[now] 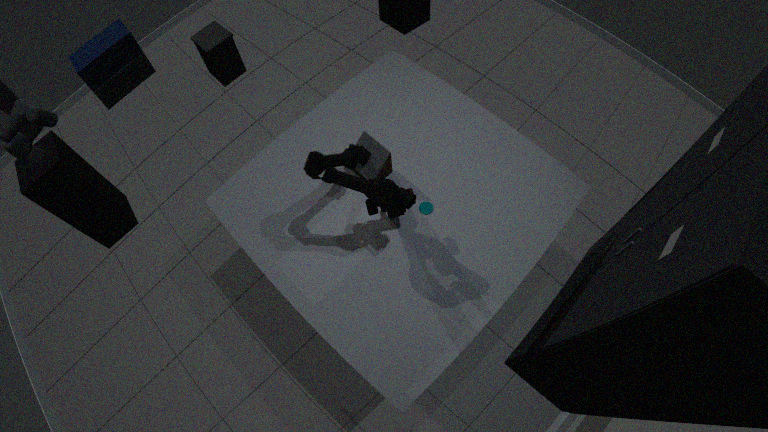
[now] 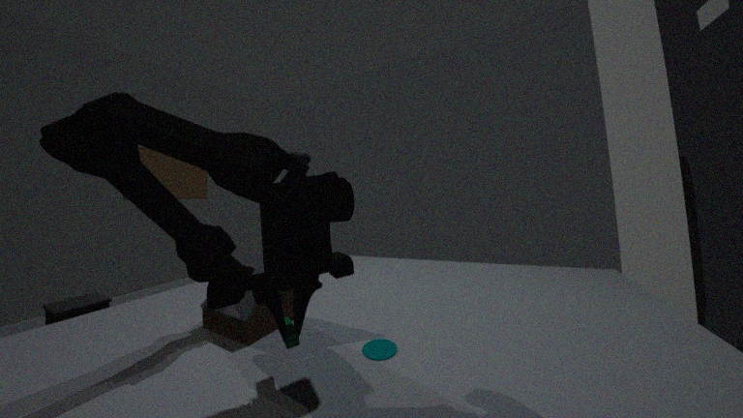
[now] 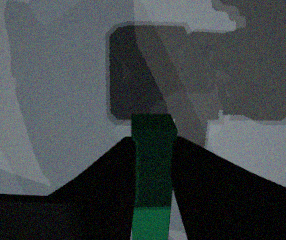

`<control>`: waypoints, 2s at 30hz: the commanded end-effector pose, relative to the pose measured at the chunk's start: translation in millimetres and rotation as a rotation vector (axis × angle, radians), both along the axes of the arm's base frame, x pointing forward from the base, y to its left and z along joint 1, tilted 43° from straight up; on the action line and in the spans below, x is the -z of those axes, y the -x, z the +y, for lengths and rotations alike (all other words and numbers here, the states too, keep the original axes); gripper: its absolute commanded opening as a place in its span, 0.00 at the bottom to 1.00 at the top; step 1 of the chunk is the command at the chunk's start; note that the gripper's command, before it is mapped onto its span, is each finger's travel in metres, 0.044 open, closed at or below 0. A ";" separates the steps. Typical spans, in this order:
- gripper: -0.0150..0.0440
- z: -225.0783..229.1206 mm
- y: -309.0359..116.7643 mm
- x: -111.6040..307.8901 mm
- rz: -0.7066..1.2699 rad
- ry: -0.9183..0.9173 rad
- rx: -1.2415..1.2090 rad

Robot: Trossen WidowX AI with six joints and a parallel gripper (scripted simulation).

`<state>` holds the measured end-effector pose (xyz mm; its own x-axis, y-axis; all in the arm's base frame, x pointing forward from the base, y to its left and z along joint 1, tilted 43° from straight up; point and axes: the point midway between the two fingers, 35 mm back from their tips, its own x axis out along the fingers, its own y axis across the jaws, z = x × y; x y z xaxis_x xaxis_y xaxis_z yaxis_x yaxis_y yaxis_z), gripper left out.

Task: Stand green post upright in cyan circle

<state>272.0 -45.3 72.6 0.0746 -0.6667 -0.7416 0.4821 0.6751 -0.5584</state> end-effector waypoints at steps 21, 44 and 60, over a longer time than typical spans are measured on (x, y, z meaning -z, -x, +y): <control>0.29 15.2 4.9 -18.6 0.003 -0.003 0.018; 0.29 27.4 12.1 -36.7 0.010 0.006 0.032; 0.29 45.8 -0.8 -34.7 0.180 0.019 -0.153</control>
